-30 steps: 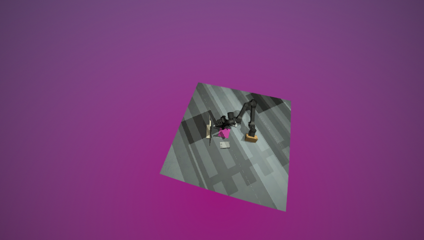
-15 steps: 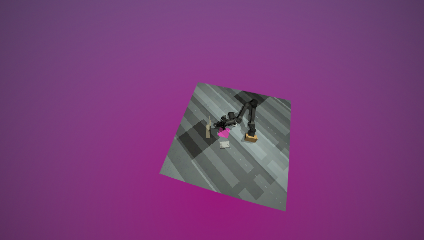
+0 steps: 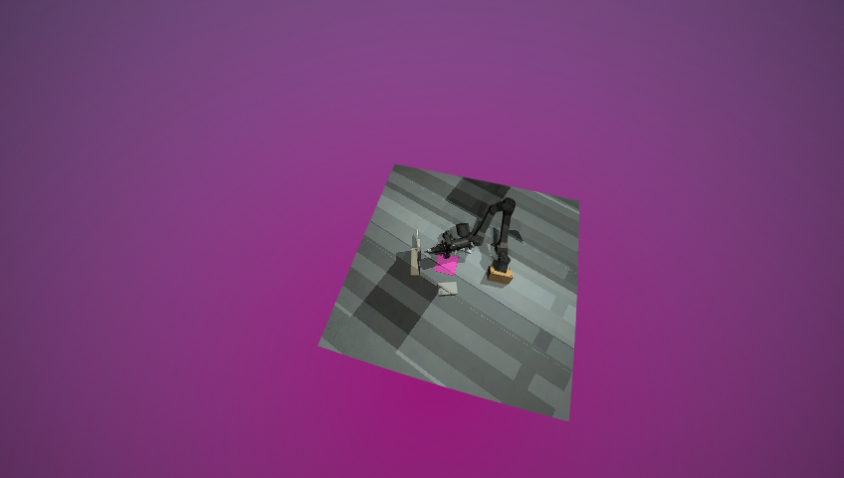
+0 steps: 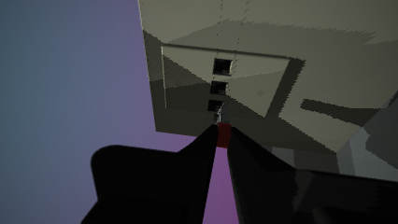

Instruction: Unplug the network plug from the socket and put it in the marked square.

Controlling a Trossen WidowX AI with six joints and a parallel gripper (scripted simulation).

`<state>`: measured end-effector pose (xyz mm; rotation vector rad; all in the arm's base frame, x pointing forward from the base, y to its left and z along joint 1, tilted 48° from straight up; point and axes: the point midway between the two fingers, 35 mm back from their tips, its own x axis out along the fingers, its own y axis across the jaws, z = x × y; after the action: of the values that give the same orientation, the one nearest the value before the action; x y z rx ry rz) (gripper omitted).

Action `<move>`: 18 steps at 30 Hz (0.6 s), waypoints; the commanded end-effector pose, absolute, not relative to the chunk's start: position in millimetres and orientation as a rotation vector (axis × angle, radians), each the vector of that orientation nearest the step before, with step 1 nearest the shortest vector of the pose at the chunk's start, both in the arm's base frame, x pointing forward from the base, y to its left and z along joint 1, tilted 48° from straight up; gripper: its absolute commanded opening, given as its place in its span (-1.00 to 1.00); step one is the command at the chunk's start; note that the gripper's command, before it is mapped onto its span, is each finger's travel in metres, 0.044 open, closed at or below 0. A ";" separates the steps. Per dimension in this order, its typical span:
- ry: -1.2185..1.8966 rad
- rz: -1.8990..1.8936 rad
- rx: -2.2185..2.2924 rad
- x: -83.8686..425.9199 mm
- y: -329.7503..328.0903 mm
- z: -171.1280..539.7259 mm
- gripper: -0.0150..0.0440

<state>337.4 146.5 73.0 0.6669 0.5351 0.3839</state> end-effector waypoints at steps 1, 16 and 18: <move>0.539 0.381 0.670 333.7 145.1 72.8 -0.49; 0.539 0.381 0.670 327.8 141.8 74.8 -0.49; 0.539 0.381 0.670 327.1 141.4 75.1 -0.49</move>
<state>330.4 142.1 75.1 0.6685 0.5347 0.3788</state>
